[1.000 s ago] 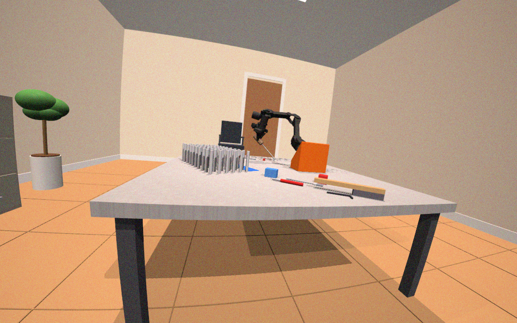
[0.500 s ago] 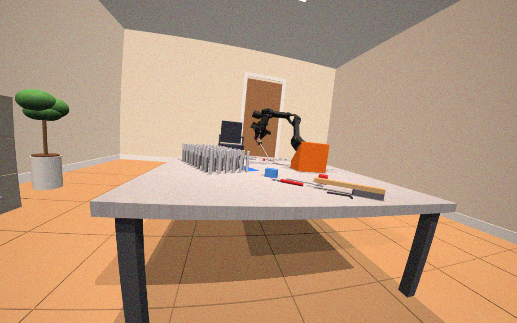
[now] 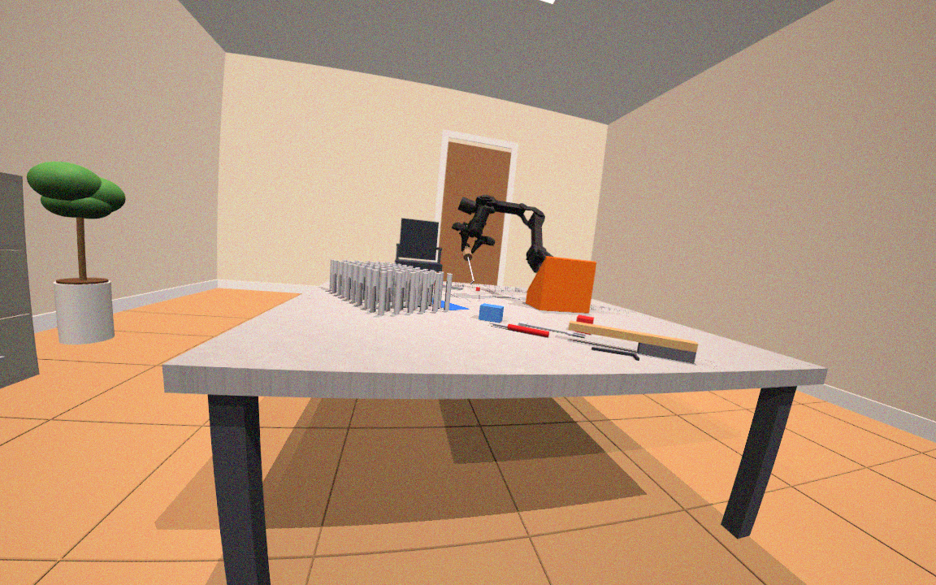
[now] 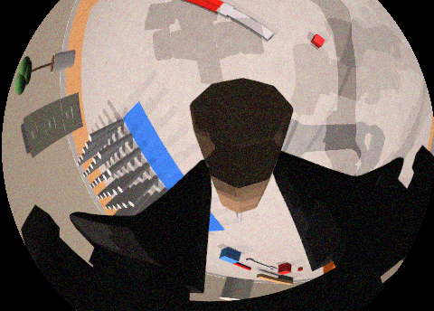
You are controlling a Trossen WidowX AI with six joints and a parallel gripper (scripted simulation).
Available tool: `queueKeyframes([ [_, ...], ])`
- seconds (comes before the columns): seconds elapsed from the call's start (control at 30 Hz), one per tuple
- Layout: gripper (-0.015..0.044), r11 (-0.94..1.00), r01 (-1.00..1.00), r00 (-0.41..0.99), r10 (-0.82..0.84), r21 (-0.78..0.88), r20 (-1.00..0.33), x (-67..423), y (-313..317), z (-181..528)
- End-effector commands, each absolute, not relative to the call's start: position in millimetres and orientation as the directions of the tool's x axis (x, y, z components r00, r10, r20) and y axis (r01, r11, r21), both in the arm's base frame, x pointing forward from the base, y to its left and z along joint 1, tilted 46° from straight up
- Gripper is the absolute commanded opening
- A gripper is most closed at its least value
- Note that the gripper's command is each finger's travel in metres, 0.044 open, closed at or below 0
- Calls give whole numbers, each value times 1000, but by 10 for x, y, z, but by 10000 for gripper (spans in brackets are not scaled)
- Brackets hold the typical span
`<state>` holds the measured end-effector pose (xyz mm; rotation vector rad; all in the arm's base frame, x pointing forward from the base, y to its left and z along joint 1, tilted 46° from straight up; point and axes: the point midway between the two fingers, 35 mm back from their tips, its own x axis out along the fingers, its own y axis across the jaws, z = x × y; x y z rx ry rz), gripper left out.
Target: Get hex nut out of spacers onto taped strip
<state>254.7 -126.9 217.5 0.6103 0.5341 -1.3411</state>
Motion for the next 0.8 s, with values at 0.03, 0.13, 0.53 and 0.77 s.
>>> queueKeyframes([
  [0.03, 0, 31, 975, 181, -693, 222, -698, 2588, -1156, 2082],
  [0.13, 0, -29, 958, 192, -676, 287, -711, 2605, -1094, 2027],
  [0.53, 0, -293, 825, 232, -604, 484, -762, 2656, -839, 1814],
  [0.77, 0, -452, 706, 250, -560, 545, -790, 2670, -687, 1692],
])
